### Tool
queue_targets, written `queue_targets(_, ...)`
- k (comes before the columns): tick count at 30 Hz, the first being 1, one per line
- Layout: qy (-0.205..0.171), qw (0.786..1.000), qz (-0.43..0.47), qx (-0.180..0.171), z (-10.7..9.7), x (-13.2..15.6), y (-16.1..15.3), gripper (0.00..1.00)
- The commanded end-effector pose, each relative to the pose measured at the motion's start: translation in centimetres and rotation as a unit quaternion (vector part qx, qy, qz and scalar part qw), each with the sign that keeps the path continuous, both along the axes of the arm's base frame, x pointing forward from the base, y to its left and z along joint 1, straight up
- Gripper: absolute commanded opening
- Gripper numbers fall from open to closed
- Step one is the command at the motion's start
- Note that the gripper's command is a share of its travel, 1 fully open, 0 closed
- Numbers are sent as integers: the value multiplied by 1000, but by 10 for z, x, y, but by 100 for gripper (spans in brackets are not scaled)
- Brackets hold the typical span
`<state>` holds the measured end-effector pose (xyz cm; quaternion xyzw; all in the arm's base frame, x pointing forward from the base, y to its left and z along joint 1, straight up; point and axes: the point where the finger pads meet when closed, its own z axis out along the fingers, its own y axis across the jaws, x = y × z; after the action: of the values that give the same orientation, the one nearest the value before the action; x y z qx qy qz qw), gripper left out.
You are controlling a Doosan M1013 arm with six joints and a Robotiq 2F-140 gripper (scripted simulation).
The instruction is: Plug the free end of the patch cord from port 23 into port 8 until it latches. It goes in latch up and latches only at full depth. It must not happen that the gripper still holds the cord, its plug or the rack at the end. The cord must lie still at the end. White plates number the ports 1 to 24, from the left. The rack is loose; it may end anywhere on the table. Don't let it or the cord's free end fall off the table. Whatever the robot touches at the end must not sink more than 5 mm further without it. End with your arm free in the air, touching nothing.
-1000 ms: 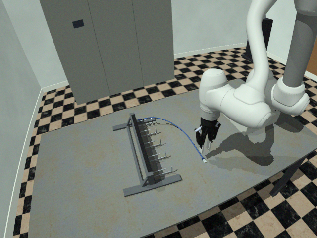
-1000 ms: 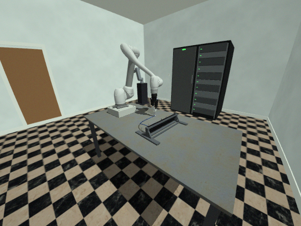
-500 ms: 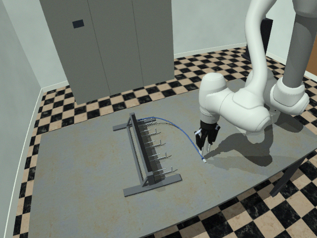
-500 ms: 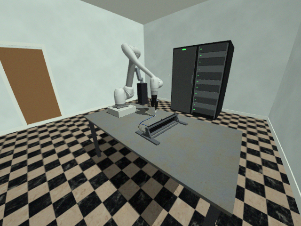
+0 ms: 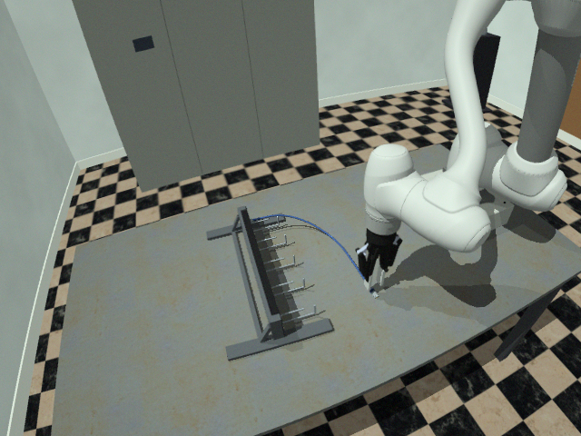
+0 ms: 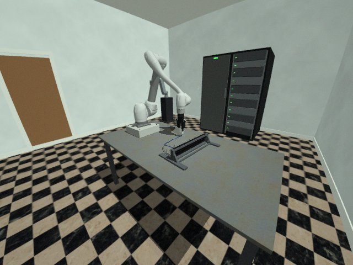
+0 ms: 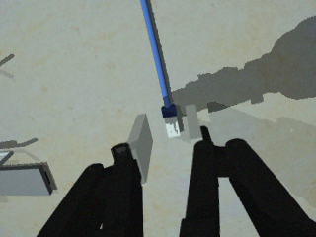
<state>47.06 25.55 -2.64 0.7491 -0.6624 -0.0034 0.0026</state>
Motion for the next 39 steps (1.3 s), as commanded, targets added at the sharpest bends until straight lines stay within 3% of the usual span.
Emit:
queue_targets(1, 0, 1000, 0, 0, -5, 0, 0, 22)
queue_targets(13, 0, 1000, 0, 0, -19, 0, 0, 22)
queue_targets(39, 0, 1000, 0, 0, -21, 0, 0, 22)
